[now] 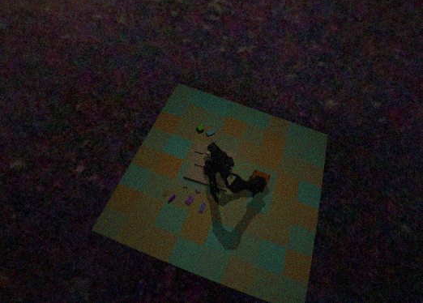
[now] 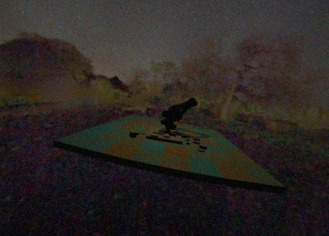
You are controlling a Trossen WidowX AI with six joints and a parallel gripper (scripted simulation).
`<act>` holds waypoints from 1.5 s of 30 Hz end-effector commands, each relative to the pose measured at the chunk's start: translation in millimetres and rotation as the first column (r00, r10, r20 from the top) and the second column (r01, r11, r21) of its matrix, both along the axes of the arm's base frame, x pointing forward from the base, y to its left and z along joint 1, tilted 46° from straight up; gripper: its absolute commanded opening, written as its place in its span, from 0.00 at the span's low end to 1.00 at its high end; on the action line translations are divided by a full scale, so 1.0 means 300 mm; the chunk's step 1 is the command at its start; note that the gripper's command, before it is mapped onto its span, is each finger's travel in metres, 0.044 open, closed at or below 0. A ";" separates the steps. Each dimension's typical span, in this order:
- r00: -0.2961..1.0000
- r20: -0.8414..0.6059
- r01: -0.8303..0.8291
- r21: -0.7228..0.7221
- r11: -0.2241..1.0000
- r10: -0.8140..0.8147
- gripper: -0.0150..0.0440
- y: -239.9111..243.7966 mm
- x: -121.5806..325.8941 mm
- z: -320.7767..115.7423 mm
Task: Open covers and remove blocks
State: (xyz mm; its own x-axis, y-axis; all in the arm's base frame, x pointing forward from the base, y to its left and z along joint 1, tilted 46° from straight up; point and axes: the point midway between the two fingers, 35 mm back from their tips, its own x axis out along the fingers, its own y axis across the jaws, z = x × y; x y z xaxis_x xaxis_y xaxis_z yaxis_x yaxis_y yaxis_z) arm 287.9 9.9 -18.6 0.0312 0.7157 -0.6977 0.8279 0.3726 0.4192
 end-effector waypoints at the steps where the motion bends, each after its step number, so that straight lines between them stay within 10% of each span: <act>1: 1.000 0.005 -0.003 -0.002 1.000 0.003 0.25 -0.013 0.004 0.012; 10: 1.000 0.001 0.000 -0.001 1.000 0.000 0.50 -0.072 0.006 0.068; 45: 1.000 0.003 -0.003 -0.001 1.000 0.003 0.50 -0.064 0.002 0.059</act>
State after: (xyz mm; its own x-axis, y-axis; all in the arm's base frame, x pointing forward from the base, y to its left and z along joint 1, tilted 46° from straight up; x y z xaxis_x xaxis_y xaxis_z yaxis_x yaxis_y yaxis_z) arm 287.9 -9.8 -0.8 0.0285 0.7128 -0.7008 0.8232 0.3809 0.4209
